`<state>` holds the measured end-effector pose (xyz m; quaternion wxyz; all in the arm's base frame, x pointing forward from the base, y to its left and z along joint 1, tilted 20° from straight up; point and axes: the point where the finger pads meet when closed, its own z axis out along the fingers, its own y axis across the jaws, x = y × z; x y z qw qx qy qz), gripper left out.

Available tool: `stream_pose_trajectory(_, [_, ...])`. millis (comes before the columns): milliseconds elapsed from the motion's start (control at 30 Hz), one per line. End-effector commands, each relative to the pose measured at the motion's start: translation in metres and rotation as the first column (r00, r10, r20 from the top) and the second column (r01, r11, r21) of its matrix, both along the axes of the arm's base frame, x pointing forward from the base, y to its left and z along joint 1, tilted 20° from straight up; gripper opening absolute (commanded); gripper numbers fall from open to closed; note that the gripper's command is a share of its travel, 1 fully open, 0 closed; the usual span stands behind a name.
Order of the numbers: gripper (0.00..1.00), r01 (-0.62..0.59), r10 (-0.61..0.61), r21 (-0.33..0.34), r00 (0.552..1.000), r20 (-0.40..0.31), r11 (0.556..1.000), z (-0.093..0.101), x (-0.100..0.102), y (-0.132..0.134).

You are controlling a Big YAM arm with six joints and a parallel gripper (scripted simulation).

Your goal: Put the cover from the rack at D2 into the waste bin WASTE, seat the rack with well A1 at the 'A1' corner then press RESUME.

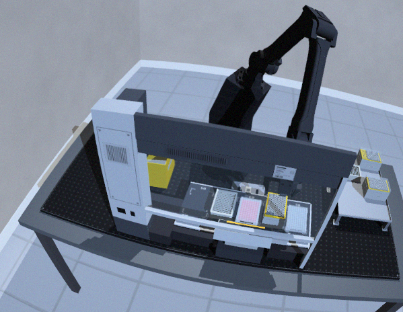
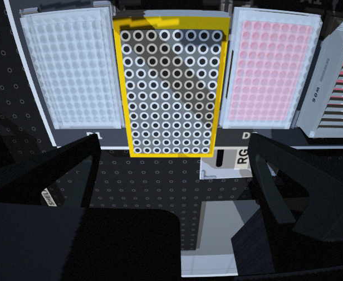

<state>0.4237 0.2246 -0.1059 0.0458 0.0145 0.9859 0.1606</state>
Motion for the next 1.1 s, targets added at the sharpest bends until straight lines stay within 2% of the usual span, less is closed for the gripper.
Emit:
stream_pose_trajectory(0, [1.00, 0.012, -0.013, 0.011, 1.000, 0.028, 1.000, 0.007, 0.012, 0.003])
stream_pose_trajectory(300, [1.00, 0.012, -0.013, 0.011, 1.000, 0.028, 1.000, 0.007, 0.012, 0.003])
stream_pose_trajectory(333, [1.00, 0.036, -0.037, 0.020, 0.998, 0.045, 0.999, 0.019, 0.018, -0.003])
stream_pose_trajectory(367, [1.00, 0.037, -0.037, 0.010, 0.999, 0.021, 0.999, 0.018, 0.009, -0.007])
stream_pose_trajectory(433, [1.00, 0.037, -0.037, 0.010, 0.999, 0.021, 0.999, 0.018, 0.009, -0.007])
stream_pose_trajectory(467, [1.00, 0.029, -0.030, 0.014, 0.999, 0.032, 0.999, 0.024, 0.014, -0.006])
stream_pose_trajectory(533, [1.00, 0.016, -0.016, 0.009, 1.000, 0.027, 1.000, 0.027, 0.008, -0.010])
stream_pose_trajectory(933, [1.00, 0.015, -0.016, 0.010, 0.999, 0.029, 1.000, 0.065, 0.003, -0.023])
stream_pose_trajectory(1000, [1.00, 0.015, -0.016, 0.010, 0.999, 0.029, 1.000, 0.065, 0.003, -0.023])
stream_pose_trajectory(1033, [1.00, -0.001, 0.001, 0.012, 0.999, 0.035, 1.000, 0.070, 0.004, -0.015])
stream_pose_trajectory(1067, [1.00, 0.005, -0.005, 0.012, 0.999, 0.035, 1.000, 0.073, 0.003, -0.019])
